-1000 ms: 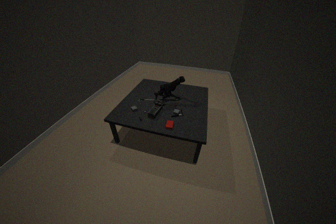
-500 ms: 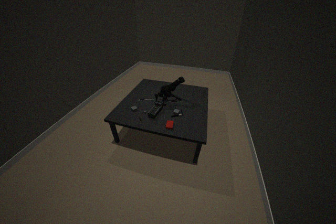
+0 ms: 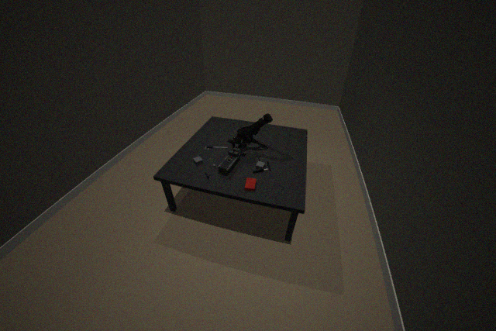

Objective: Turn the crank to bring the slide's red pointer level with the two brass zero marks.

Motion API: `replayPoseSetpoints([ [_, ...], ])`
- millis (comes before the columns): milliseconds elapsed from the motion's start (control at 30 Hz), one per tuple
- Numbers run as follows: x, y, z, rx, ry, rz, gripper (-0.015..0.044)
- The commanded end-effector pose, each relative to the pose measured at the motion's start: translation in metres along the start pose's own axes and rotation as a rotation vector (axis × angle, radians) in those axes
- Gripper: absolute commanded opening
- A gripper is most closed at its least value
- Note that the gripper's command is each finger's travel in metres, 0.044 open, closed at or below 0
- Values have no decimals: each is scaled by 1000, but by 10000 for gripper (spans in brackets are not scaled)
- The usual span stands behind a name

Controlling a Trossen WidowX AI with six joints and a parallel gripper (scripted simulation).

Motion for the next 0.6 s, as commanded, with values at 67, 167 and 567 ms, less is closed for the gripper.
replayPoseSetpoints([
  [67,0,-1,0,-2,-2,4,46],
  [167,0,-1,0,-2,-2,4,0],
  [567,-3,0,3,-3,-2,4,0],
])
Point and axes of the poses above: the point midway between the two fingers, 35 mm back from their tips, its own x axis back along the fingers, its own y axis across the jaws, z = x × y, the point moved 2 cm from there along x, back along the fingers, and after that the axes turned 8 degrees about -x, right-handed, at the moved point
